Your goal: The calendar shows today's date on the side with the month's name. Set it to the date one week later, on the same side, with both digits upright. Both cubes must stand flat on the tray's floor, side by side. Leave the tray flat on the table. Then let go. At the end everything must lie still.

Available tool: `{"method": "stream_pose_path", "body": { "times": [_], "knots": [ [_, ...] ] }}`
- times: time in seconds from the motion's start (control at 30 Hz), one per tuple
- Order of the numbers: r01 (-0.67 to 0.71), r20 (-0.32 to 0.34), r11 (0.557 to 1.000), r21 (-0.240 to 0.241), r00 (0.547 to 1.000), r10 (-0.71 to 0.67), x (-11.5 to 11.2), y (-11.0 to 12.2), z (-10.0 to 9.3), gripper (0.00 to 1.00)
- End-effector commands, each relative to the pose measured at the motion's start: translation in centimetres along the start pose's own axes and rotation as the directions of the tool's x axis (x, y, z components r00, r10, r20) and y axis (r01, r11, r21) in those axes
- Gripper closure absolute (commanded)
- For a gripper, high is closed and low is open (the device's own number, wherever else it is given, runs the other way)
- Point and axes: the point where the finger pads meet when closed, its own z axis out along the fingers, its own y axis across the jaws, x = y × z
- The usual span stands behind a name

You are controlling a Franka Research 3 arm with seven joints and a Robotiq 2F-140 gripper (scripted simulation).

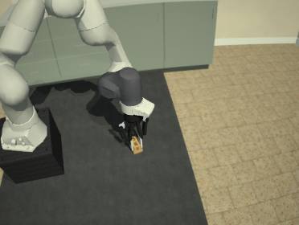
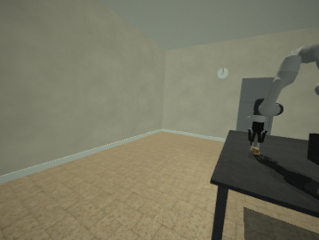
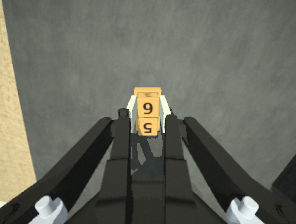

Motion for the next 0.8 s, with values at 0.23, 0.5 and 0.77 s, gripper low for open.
{"method": "stream_pose_path", "body": {
  "times": [0.23, 0.5, 0.77],
  "knots": [
    [0.003, -0.001, 1.000, 0.003, 1.000, -0.003, 0.0, -0.1, 0.0, 0.71],
    [0.003, -0.001, 1.000, 0.003, 1.000, -0.003, 0.0, -0.1, 0.0, 0.71],
    [0.003, -0.001, 1.000, 0.003, 1.000, -0.003, 0.0, -0.1, -2.2, 0.71]
  ]
}}
